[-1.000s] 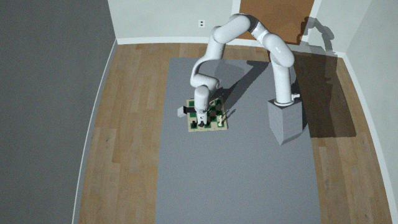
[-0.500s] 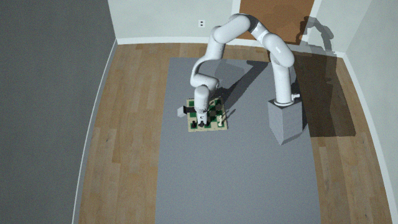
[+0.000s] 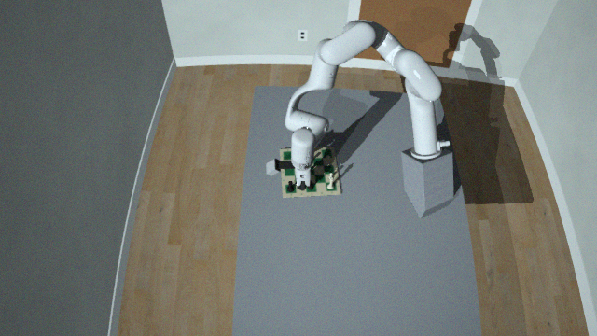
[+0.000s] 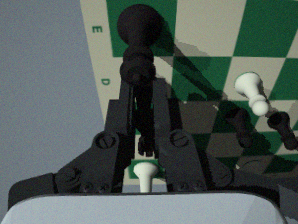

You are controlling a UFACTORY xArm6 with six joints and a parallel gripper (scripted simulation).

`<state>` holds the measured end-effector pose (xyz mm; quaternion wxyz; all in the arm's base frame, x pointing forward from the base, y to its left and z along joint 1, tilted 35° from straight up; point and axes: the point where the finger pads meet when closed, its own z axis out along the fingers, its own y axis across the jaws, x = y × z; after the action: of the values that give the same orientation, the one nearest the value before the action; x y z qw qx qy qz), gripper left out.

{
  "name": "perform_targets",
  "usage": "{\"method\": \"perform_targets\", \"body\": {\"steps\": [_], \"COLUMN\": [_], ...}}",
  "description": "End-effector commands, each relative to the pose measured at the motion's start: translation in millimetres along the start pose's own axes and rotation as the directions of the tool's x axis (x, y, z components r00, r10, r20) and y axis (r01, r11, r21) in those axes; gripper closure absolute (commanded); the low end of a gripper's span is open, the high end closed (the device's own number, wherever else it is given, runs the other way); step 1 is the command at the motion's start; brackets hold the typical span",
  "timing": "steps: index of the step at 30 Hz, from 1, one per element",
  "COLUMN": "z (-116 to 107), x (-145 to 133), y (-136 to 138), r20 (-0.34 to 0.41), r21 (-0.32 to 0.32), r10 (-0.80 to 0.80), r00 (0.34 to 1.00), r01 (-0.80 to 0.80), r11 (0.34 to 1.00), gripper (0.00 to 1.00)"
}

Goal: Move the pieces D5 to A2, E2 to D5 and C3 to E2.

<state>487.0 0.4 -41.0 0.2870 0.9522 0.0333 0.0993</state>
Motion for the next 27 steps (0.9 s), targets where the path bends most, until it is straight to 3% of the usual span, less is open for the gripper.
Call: {"method": "perform_targets", "body": {"steps": [1,27], "z": [-1.2,2.8], "x": [1.4,1.4], "y": [-0.2,-0.2], "r20": [-0.003,-0.003], "r21": [0.001,0.001], "r10": [0.001,0.001], "r00": [1.0,1.0], "r01": [-0.001,-0.001], "r11": [1.0,1.0], "gripper": [1.0,1.0]}}
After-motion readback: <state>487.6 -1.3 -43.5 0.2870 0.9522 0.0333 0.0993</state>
